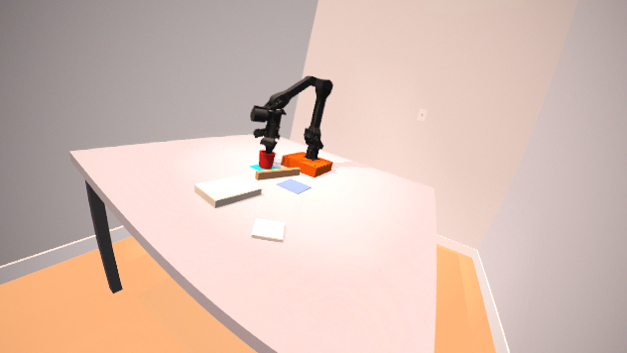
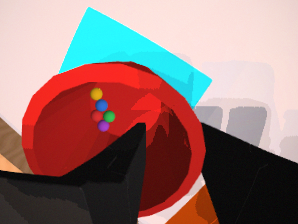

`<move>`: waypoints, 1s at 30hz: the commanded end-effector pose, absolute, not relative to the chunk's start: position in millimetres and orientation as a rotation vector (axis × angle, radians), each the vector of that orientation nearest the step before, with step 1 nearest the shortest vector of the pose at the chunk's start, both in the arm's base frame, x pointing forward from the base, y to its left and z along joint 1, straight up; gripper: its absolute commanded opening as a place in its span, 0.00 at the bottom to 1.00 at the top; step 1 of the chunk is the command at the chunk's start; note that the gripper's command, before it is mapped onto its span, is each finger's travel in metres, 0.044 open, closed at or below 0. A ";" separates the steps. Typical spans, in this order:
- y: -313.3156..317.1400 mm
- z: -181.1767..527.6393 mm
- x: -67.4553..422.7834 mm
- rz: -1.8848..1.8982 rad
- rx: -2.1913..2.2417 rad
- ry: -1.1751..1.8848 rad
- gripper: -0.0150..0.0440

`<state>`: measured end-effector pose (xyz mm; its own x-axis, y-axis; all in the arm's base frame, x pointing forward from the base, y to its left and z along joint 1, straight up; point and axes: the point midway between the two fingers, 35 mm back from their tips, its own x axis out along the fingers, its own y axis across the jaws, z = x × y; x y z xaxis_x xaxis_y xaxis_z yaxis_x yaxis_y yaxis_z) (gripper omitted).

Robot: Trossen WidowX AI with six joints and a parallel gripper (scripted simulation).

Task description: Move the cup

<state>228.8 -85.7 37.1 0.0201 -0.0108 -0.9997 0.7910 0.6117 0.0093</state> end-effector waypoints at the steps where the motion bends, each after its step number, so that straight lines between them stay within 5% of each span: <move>1: -86.6 44.0 231.2 -0.708 0.709 1.419 0.47; 30: -85.4 85.6 225.4 -0.705 0.710 1.427 0.47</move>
